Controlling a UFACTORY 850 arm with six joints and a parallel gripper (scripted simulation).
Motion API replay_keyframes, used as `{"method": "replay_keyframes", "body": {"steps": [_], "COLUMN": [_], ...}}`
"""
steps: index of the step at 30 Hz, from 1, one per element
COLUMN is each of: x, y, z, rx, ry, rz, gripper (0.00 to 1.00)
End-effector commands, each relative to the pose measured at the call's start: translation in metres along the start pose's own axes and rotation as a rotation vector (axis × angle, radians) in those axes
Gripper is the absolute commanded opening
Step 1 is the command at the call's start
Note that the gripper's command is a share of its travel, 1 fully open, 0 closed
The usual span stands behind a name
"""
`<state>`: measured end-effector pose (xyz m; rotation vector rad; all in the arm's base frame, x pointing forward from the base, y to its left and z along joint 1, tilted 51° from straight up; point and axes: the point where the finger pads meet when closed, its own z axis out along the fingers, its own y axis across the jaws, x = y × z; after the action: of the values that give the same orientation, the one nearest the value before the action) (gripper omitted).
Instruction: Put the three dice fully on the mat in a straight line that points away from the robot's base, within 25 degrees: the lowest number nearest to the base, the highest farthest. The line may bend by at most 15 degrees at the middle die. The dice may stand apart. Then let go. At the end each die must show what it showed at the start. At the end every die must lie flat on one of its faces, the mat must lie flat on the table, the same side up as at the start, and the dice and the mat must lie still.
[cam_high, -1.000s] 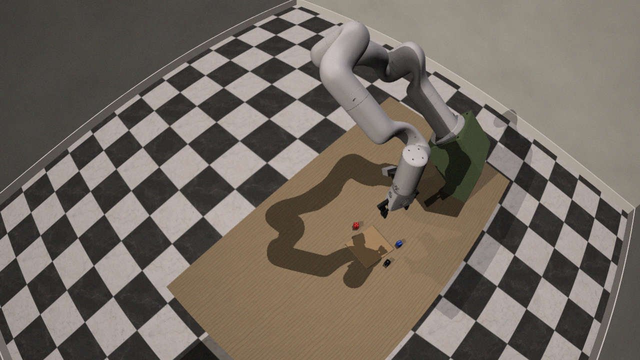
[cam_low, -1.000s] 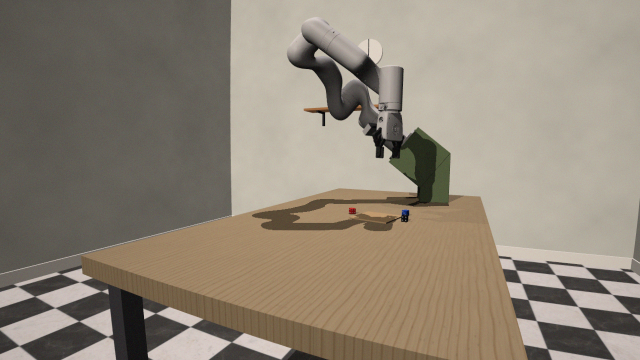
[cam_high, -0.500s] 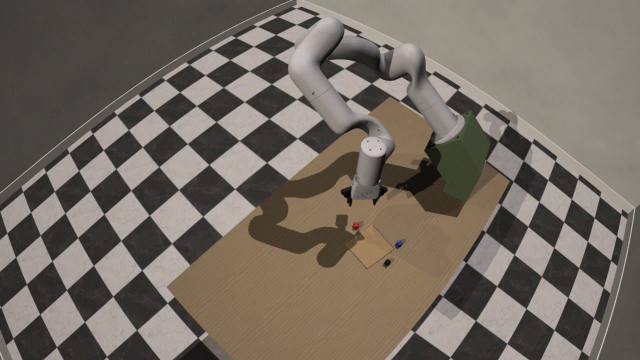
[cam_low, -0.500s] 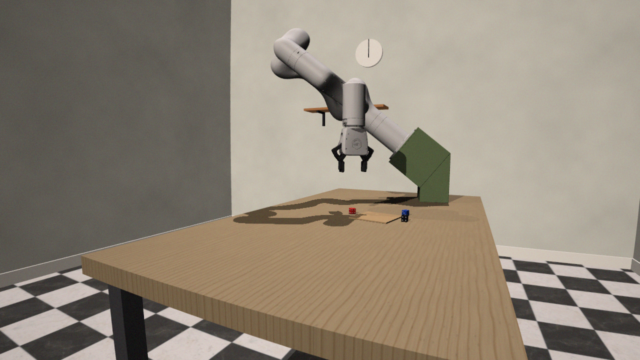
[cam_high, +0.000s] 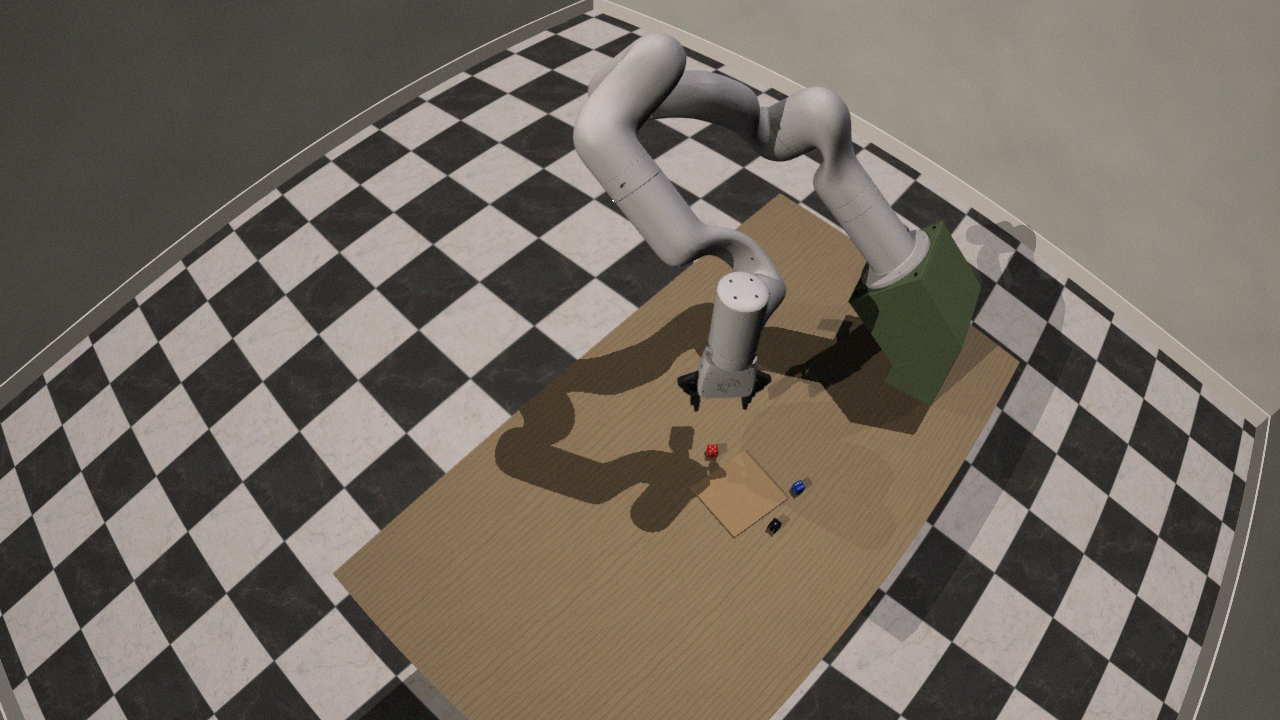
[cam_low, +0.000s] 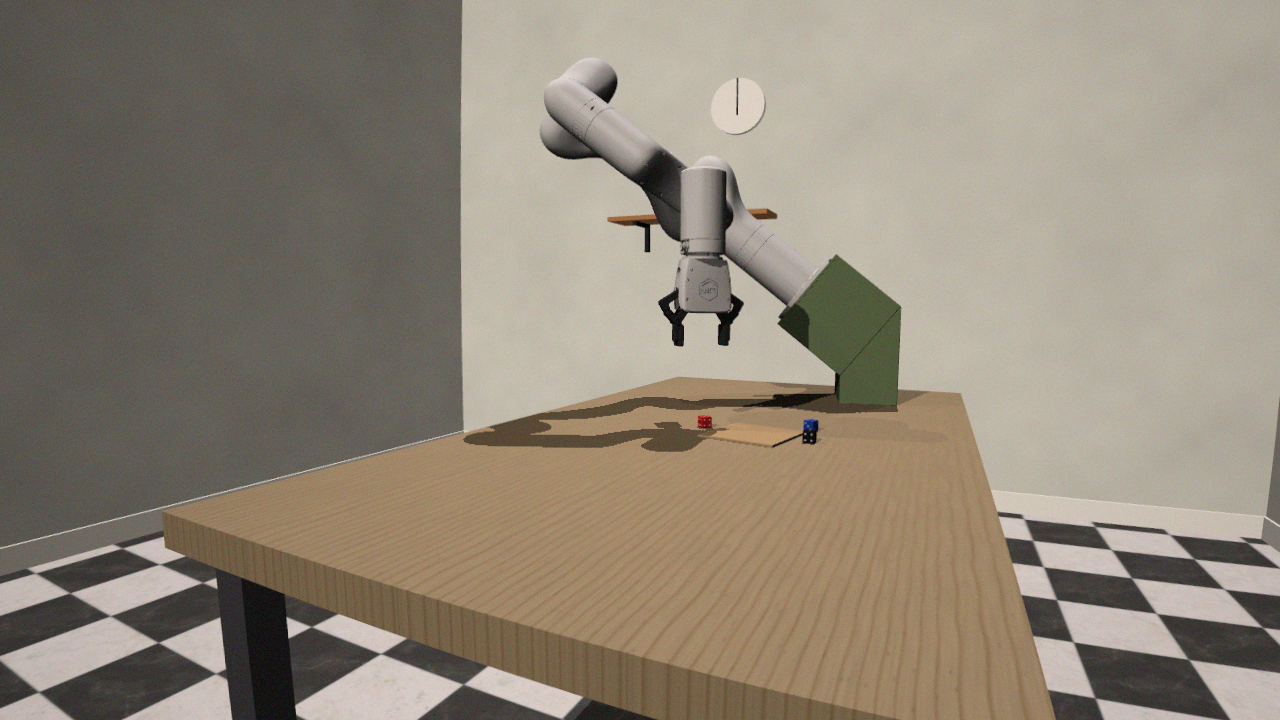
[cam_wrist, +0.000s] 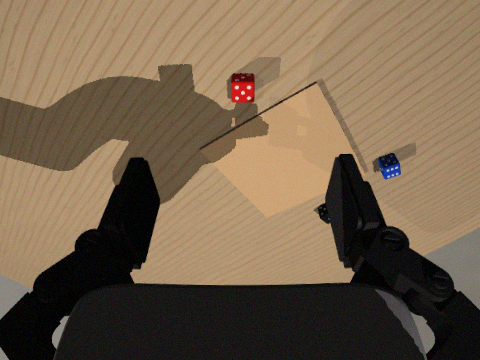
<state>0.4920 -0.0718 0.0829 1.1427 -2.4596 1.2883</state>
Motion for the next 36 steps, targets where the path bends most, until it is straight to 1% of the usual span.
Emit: {"method": "replay_keyframes", "body": {"steps": [1, 5, 11, 13, 16, 19, 22, 36], "x": [0.000, 0.000, -0.001, -0.001, -0.001, -0.001, -0.001, -0.001], "y": [0.000, 0.000, 0.000, 0.000, 0.001, 0.001, 0.001, 0.001], "z": [0.003, 0.021, 0.069, 0.069, 0.091, 0.105, 0.109, 0.109], "rx": [-0.001, -0.001, -0.001, -0.001, -0.001, -0.001, -0.001, -0.001], "ry": [-0.001, -0.001, -0.001, -0.001, -0.001, -0.001, -0.001, -0.001], "rz": [0.001, 0.001, 0.001, 0.001, 0.001, 0.001, 0.001, 0.001], "gripper": [1.00, 1.00, 1.00, 1.00, 1.00, 1.00, 1.00, 1.00]}}
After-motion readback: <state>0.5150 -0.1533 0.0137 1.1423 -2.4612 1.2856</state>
